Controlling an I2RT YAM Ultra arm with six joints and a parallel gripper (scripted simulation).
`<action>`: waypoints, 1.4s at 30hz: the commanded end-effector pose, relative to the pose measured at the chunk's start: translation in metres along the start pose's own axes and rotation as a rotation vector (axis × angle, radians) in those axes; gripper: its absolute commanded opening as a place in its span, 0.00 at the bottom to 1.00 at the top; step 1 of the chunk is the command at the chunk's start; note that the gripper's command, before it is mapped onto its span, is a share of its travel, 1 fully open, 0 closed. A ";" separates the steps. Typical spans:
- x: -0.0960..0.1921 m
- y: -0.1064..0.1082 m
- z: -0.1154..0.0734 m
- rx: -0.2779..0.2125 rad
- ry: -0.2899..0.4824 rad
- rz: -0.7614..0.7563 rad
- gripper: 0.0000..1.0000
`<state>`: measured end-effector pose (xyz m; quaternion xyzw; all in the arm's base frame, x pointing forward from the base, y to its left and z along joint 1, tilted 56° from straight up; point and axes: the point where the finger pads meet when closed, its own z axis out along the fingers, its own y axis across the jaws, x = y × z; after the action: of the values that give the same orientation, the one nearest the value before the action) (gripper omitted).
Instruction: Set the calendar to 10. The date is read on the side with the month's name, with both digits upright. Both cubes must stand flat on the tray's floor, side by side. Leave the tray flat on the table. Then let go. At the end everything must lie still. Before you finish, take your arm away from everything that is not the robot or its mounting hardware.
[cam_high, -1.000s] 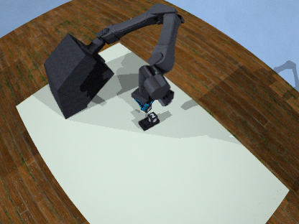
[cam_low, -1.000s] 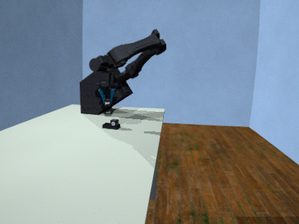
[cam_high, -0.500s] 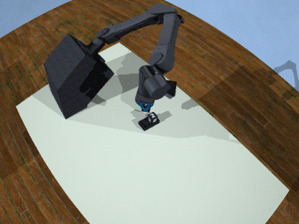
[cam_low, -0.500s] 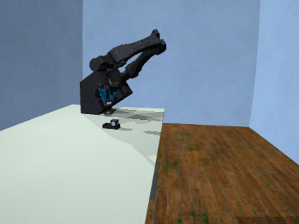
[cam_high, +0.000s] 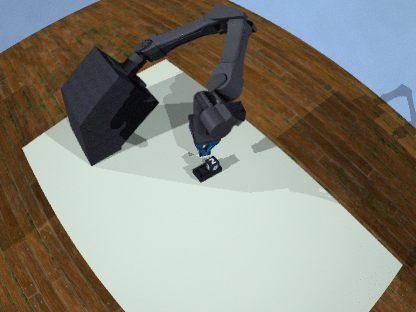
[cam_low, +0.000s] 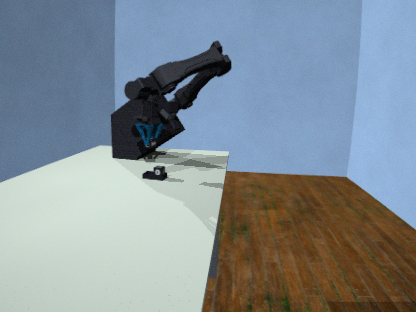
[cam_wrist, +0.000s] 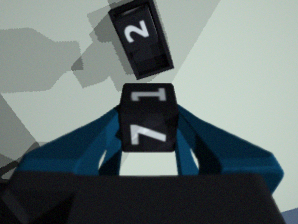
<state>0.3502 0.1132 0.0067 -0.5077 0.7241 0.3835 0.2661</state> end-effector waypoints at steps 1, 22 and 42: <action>-0.002 -0.002 -0.003 0.010 -0.005 -0.165 0.27; -0.002 -0.002 -0.003 0.011 -0.004 -0.340 0.27; -0.002 -0.002 0.019 0.010 -0.004 -0.340 0.27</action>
<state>0.3457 0.1293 -0.0035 -0.6272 0.6243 0.3371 0.3212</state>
